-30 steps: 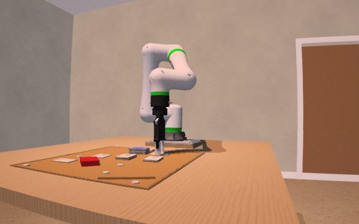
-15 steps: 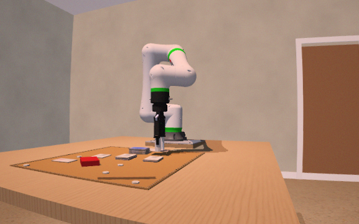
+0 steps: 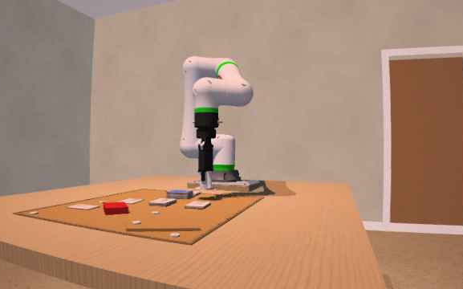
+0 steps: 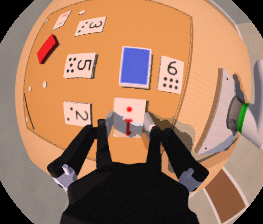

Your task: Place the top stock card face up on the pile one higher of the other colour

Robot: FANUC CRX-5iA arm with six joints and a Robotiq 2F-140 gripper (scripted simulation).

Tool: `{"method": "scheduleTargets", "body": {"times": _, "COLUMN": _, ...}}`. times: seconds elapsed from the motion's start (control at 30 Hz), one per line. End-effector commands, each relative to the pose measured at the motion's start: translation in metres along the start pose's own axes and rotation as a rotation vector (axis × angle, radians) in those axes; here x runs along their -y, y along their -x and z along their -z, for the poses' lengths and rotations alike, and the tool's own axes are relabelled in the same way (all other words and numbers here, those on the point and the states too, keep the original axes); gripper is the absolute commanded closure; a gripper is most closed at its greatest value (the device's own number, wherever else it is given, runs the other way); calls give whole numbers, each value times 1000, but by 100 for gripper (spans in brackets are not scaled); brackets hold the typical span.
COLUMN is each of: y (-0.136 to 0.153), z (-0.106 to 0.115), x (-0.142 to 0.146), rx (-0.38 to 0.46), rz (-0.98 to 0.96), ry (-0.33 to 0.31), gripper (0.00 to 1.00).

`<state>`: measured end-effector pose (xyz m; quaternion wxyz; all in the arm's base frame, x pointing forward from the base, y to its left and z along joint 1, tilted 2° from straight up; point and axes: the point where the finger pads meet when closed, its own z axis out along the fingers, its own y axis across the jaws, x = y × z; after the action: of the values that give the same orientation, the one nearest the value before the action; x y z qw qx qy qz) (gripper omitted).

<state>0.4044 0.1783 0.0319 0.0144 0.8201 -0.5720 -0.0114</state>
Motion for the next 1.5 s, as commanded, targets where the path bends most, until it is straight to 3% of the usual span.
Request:
{"method": "scheduleTargets", "body": {"times": 0.0, "y": 0, "z": 0, "x": 0, "rx": 0, "rz": 0, "ry": 0, "gripper": 59}}
{"method": "scheduleTargets", "body": {"times": 0.63, "y": 1, "z": 1, "x": 11, "rx": 0, "rz": 119, "ry": 0, "gripper": 59}}
{"method": "scheduleTargets", "body": {"times": 1.07, "y": 5, "z": 3, "x": 58, "rx": 0, "rz": 619, "ry": 0, "gripper": 59}}
{"method": "scheduleTargets", "body": {"times": 1.13, "y": 5, "z": 3, "x": 58, "rx": 0, "rz": 619, "ry": 0, "gripper": 59}}
{"method": "scheduleTargets", "body": {"times": 1.47, "y": 9, "z": 6, "x": 103, "rx": 0, "rz": 1105, "ry": 0, "gripper": 59}}
